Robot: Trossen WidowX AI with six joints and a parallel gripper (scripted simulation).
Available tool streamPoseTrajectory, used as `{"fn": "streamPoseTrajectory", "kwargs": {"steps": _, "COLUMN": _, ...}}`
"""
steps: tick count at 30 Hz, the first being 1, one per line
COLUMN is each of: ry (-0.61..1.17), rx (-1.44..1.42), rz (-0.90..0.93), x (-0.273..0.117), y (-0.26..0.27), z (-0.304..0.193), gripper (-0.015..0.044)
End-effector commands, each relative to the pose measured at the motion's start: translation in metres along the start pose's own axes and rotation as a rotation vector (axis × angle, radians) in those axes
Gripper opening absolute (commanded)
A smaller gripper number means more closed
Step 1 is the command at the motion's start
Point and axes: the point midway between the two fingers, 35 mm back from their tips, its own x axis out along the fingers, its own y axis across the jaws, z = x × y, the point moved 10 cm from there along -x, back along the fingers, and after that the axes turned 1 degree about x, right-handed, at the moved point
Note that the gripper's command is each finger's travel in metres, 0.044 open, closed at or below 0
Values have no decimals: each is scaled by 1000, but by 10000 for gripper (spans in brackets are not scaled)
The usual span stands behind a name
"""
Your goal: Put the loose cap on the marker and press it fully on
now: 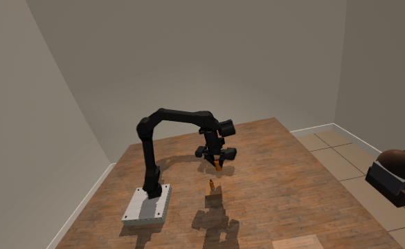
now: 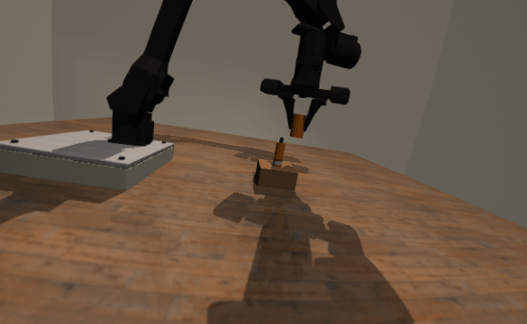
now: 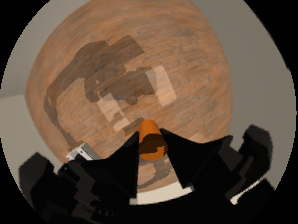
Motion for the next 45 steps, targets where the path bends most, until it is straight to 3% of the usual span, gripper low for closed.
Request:
{"fn": "streamPoseTrajectory", "kwargs": {"steps": 1, "ry": 2, "rx": -7, "rz": 10, "x": -4, "y": 2, "z": -19, "gripper": 0}}
{"fn": "streamPoseTrajectory", "kwargs": {"steps": 15, "ry": 7, "rx": -13, "rz": 15, "x": -19, "y": 12, "z": -72, "gripper": 0}}
{"fn": "streamPoseTrajectory", "kwargs": {"steps": 45, "ry": 7, "rx": -13, "rz": 16, "x": 16, "y": 12, "z": -72, "gripper": 0}}
